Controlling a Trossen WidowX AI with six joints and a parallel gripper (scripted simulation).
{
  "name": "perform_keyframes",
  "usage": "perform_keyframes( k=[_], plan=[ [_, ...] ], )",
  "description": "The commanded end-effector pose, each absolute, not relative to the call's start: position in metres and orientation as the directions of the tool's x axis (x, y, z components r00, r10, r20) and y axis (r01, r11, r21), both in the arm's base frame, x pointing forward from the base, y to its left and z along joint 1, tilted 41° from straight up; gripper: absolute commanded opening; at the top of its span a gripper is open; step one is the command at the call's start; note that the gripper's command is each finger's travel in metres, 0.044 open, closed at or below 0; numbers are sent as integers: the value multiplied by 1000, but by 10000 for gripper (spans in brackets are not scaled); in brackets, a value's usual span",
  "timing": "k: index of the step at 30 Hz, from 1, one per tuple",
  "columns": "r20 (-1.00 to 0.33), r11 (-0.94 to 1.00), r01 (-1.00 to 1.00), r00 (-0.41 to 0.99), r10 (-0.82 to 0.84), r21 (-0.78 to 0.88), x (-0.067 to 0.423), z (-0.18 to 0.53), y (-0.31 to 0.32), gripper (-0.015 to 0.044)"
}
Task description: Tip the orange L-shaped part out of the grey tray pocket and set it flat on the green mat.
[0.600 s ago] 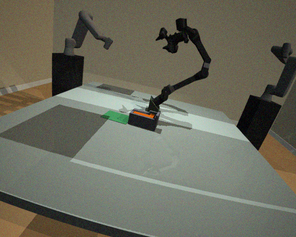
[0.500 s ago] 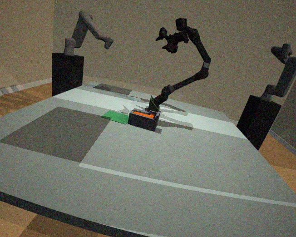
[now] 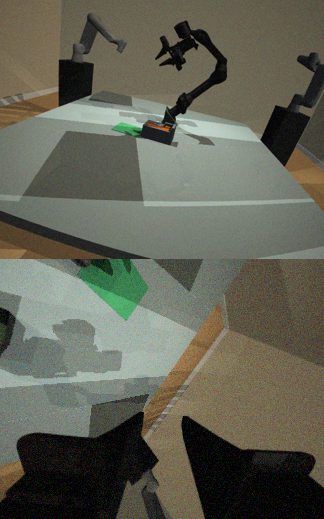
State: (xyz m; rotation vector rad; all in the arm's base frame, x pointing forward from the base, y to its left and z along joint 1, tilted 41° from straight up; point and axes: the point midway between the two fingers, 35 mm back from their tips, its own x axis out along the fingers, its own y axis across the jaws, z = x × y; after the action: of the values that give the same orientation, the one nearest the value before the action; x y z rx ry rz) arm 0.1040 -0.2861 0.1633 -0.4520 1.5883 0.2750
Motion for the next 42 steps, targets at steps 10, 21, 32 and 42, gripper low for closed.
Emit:
perform_keyframes(
  k=[10,21,32,42],
  plan=[
    [-872,874,-87,71,484,478,250,110,-124,180],
    [-755,750,111,-3,656,652,270,105,-58,180],
    [-753,749,110,-2,657,653,270,49,-9,180],
    [-754,749,110,-1,657,653,271,44,-4,180]
  ],
)
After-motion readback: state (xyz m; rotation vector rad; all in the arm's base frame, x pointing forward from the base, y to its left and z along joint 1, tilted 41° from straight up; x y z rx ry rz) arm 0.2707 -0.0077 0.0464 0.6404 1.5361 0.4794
